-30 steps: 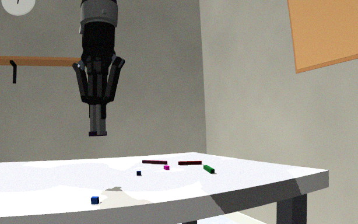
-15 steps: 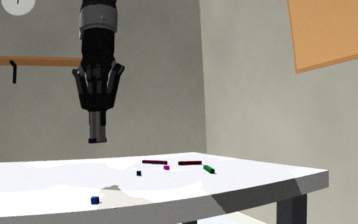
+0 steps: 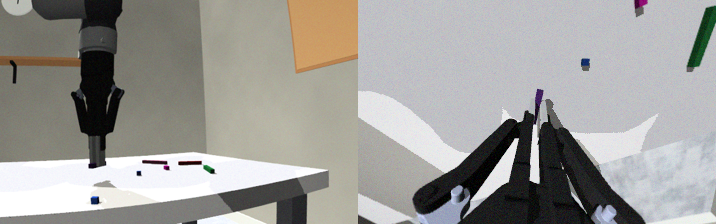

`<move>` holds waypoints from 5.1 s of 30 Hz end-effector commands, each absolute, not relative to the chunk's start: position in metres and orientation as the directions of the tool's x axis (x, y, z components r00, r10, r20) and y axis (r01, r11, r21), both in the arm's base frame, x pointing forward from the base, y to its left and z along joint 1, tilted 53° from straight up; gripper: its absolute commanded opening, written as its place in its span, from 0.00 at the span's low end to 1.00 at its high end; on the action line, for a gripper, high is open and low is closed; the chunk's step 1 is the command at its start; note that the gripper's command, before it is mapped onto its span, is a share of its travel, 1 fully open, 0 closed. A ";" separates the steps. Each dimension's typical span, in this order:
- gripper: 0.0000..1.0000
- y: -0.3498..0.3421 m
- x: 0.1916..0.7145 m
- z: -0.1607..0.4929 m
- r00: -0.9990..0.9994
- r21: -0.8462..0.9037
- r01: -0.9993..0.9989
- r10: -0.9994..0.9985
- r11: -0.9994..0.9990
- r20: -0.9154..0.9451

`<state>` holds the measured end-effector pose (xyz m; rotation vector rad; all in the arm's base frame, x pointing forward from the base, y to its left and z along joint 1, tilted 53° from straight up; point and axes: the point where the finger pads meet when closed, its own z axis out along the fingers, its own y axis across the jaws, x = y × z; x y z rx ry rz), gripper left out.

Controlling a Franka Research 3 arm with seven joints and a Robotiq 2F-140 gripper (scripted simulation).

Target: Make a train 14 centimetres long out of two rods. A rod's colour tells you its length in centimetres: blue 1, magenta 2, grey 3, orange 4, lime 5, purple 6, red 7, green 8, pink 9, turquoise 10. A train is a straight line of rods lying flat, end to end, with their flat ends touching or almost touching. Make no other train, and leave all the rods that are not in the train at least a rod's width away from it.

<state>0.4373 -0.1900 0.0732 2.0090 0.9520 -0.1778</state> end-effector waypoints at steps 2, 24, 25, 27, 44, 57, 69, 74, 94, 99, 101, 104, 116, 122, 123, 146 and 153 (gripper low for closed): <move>0.12 -0.198 0.445 0.064 0.712 0.675 0.660 0.560 -0.328 -0.424; 0.12 -0.203 0.447 0.061 0.712 0.675 0.660 0.560 -0.328 -0.424; 0.12 -0.203 0.447 0.061 0.712 0.675 0.660 0.560 -0.328 -0.424; 0.12 -0.203 0.447 0.061 0.712 0.675 0.660 0.560 -0.328 -0.424; 0.12 -0.203 0.447 0.061 0.712 0.675 0.660 0.560 -0.328 -0.424; 0.12 -0.203 0.447 0.060 0.713 0.676 0.659 0.559 -0.329 -0.423; 0.12 -0.202 0.446 0.060 0.714 0.677 0.658 0.559 -0.330 -0.422; 0.12 -0.202 0.446 0.060 0.714 0.677 0.658 0.559 -0.330 -0.422; 0.12 -0.202 0.447 0.059 0.714 0.676 0.659 0.559 -0.330 -0.422; 0.12 -0.202 0.447 0.059 0.713 0.676 0.659 0.559 -0.329 -0.423; 0.12 -0.202 0.447 0.059 0.713 0.676 0.659 0.559 -0.329 -0.423; 0.12 -0.202 0.447 0.059 0.713 0.676 0.659 0.559 -0.329 -0.423; 0.12 -0.202 0.447 0.059 0.713 0.676 0.659 0.559 -0.329 -0.423; 0.12 -0.202 0.447 0.059 0.713 0.676 0.659 0.559 -0.329 -0.423; 0.12 -0.202 0.447 0.059 0.713 0.676 0.659 0.559 -0.329 -0.423; 0.12 -0.210 0.449 0.053 0.713 0.676 0.659 0.559 -0.329 -0.423; 0.12 -0.210 0.449 0.053 0.713 0.676 0.659 0.559 -0.329 -0.423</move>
